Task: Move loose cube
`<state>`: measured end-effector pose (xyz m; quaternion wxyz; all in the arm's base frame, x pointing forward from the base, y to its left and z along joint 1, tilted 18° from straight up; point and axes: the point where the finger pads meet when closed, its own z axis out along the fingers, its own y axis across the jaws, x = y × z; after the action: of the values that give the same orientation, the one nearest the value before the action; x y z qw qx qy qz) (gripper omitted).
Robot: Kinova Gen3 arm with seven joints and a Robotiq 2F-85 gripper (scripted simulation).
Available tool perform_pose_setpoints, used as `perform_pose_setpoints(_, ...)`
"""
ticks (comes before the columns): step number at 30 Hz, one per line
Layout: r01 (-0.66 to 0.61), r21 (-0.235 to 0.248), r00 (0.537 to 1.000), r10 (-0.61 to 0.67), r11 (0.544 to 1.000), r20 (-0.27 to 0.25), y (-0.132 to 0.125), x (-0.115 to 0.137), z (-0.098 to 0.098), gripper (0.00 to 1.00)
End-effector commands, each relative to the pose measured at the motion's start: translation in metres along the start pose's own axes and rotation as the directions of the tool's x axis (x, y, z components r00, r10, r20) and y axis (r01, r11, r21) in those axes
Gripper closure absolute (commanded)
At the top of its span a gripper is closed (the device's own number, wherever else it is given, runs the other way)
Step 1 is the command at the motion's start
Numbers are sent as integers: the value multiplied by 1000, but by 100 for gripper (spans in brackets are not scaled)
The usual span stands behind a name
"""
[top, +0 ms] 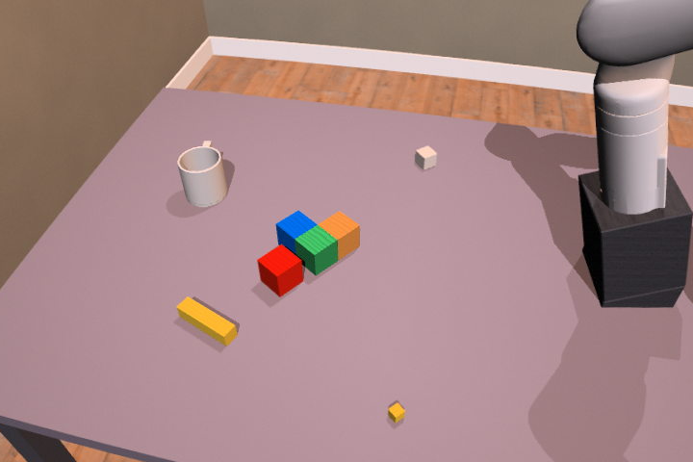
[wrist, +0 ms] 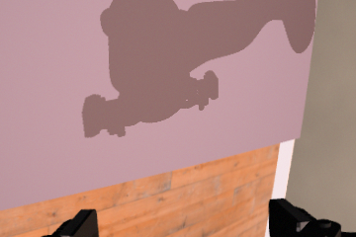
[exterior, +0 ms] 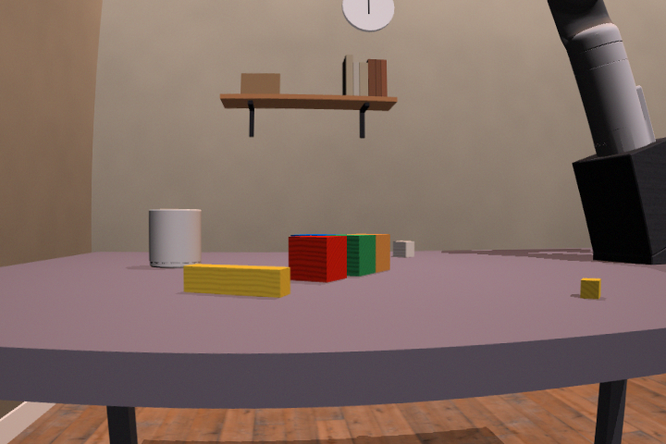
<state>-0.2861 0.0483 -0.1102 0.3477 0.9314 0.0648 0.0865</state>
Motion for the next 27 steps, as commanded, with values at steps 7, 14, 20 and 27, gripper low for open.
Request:
perform_pose_setpoints(7,-99,9,994,98,995,51,-14,3,-17,0)
perform_pose_setpoints(14,-99,9,994,98,995,51,-14,3,-17,0)
perform_pose_setpoints(20,-176,22,981,173,984,89,-30,10,-32,0)
perform_pose_setpoints(27,-253,31,961,247,967,127,-46,18,-46,0)
